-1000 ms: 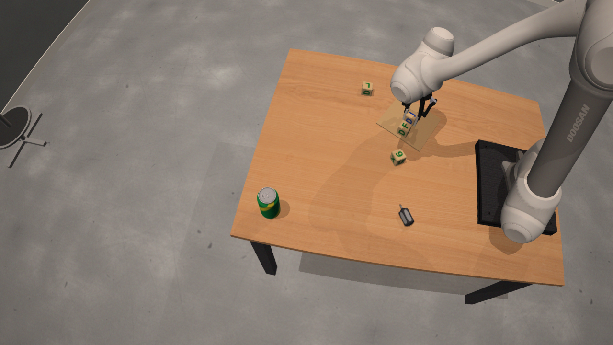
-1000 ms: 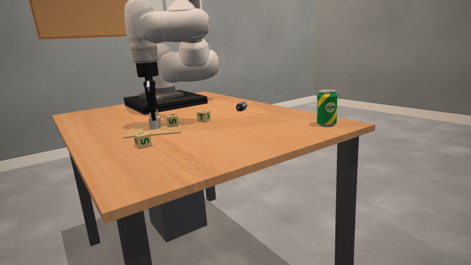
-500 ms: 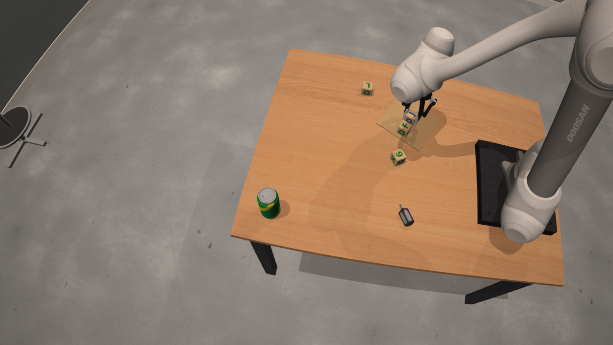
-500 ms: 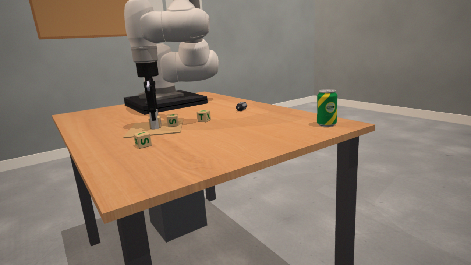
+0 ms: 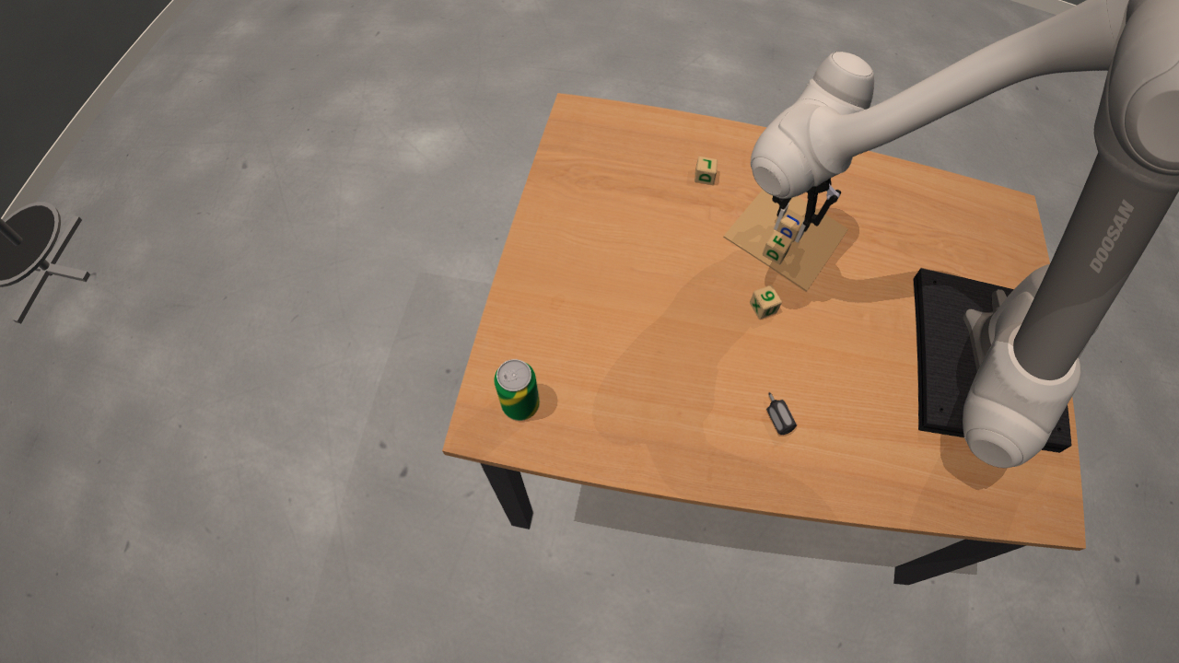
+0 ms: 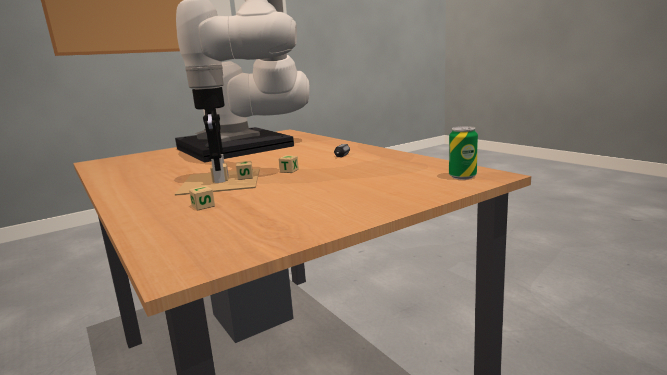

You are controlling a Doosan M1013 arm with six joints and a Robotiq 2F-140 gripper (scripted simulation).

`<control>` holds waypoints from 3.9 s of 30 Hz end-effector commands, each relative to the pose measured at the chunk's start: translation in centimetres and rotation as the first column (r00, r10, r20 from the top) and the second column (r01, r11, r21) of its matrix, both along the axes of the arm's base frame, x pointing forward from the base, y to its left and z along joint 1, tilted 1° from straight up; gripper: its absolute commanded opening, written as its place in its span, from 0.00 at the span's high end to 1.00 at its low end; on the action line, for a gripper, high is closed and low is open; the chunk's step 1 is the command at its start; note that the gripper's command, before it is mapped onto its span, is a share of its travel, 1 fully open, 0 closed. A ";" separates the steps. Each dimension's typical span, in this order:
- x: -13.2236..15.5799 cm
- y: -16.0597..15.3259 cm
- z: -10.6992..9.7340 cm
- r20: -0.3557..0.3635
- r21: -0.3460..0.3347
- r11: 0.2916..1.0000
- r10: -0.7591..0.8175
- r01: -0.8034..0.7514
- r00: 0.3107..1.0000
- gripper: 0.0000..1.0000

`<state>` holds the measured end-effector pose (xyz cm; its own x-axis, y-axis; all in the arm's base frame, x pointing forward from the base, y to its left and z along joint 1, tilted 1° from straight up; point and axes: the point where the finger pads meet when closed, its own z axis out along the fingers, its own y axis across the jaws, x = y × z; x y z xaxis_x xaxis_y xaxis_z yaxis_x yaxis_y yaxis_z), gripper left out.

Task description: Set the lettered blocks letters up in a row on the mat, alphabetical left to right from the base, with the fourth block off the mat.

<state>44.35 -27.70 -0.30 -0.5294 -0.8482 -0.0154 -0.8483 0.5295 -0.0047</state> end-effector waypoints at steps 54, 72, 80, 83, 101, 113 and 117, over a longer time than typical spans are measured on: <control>-0.1 -0.1 9.0 0.001 0.000 1.000 0.000 0.000 1.000 0.00; -0.1 -0.1 9.0 0.001 0.000 1.000 0.000 0.000 1.000 0.00; 0.6 -0.6 9.2 0.002 -0.001 0.998 0.070 -0.070 0.998 0.00; 1.3 -1.2 9.3 0.002 -0.002 0.989 0.151 -0.151 0.989 0.00; 6.7 -5.4 9.9 0.004 -0.012 0.719 0.695 -0.695 0.719 0.00; 10.2 -8.2 10.1 0.002 -0.019 0.380 0.925 -0.925 0.380 0.00; 11.1 -9.0 10.1 0.001 -0.021 0.267 0.964 -0.963 0.267 0.00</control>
<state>54.57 -35.93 9.73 0.5915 -0.8063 0.0035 -0.8063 -0.5915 -0.0087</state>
